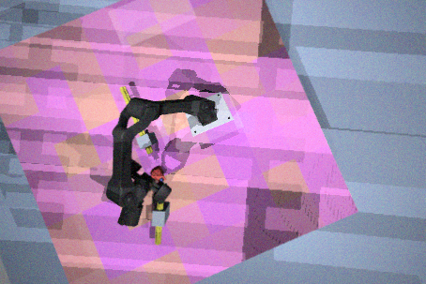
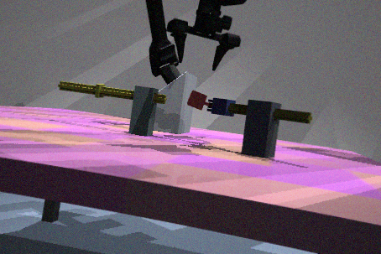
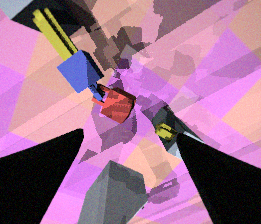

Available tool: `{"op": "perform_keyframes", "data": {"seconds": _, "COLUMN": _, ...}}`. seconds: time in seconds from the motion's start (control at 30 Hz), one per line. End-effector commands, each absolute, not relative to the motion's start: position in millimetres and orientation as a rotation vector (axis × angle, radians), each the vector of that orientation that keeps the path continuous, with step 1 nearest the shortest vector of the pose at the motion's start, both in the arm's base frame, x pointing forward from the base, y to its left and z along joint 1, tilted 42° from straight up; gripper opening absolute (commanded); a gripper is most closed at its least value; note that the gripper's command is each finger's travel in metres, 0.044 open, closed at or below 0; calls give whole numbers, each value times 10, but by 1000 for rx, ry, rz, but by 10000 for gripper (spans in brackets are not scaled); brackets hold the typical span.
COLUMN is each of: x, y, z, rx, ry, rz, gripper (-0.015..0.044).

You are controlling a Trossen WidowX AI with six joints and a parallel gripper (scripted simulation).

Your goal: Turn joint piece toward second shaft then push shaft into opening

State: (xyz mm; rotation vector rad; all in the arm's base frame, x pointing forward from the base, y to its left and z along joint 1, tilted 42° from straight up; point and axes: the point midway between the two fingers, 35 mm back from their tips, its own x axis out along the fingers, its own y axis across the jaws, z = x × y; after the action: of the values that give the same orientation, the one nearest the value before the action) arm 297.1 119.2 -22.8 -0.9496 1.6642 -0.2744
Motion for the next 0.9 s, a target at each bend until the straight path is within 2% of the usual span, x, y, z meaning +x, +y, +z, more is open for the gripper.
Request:
{"op": "perform_keyframes", "data": {"seconds": 0.0, "x": 2976, "y": 1286, "z": -112, "rx": -812, "ry": 1620, "rz": -375, "gripper": 440}}
{"op": "perform_keyframes", "data": {"seconds": 0.33, "x": 2939, "y": 1440, "z": 129, "rx": -530, "ry": 1519, "rz": -594, "gripper": 440}}
{"op": "perform_keyframes", "data": {"seconds": 0.6, "x": 2936, "y": 1449, "z": 145, "rx": -511, "ry": 1512, "rz": -608, "gripper": 440}}
{"op": "perform_keyframes", "data": {"seconds": 0.87, "x": 2992, "y": 686, "z": 306, "rx": -516, "ry": 1510, "rz": -614, "gripper": 440}}
